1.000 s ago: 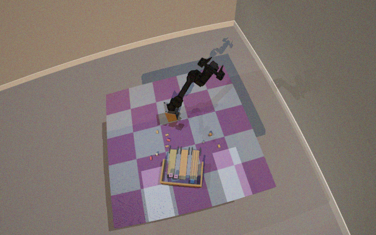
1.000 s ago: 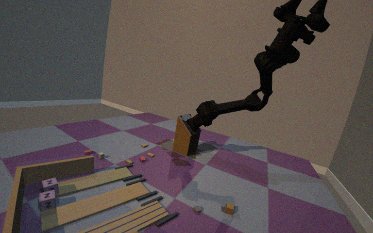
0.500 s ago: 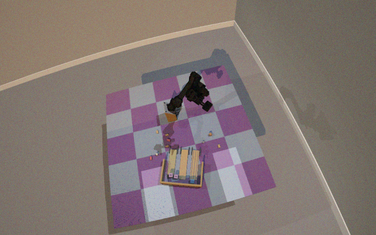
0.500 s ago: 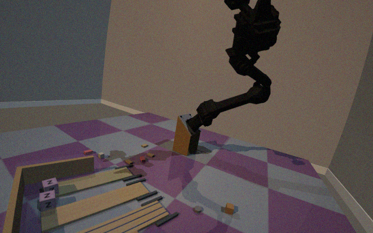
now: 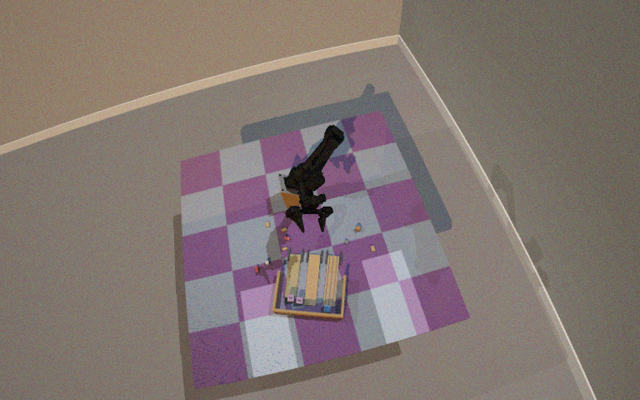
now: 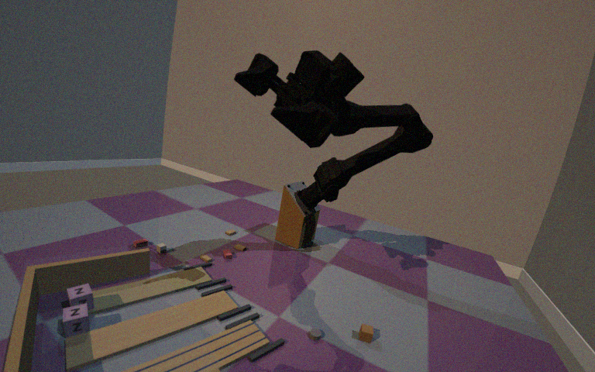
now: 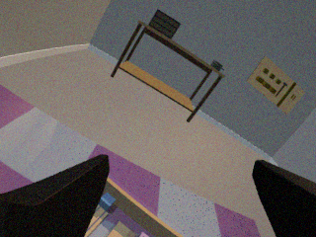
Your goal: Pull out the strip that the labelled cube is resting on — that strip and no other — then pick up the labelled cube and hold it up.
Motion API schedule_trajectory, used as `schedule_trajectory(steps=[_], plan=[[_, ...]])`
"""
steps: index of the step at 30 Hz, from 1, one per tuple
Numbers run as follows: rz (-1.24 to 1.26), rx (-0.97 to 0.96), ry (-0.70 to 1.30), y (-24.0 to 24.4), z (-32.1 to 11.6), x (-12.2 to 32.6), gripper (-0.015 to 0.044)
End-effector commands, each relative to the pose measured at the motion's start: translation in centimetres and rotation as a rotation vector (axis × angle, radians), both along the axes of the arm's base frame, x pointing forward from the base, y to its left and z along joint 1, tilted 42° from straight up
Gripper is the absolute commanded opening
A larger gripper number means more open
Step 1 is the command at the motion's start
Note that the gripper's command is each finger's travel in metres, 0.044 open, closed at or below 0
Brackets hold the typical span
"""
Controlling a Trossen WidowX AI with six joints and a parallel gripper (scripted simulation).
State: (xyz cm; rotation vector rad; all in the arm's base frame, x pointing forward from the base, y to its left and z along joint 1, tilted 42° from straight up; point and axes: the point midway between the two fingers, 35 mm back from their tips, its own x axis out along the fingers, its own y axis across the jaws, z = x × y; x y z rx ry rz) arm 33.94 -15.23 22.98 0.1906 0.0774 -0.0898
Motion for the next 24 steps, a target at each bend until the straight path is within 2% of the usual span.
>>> schedule_trajectory(steps=[1,6,8,24], plan=[[0.088,0.185,0.15,1.6,-6.4,-0.6,0.04],[0.198,0.465,0.337,4.9,-13.7,-2.9,0.04],[0.224,0.546,0.384,5.9,-15.3,-3.8,0.04],[0.227,0.557,0.389,6.1,-15.5,-3.9,0.04]])
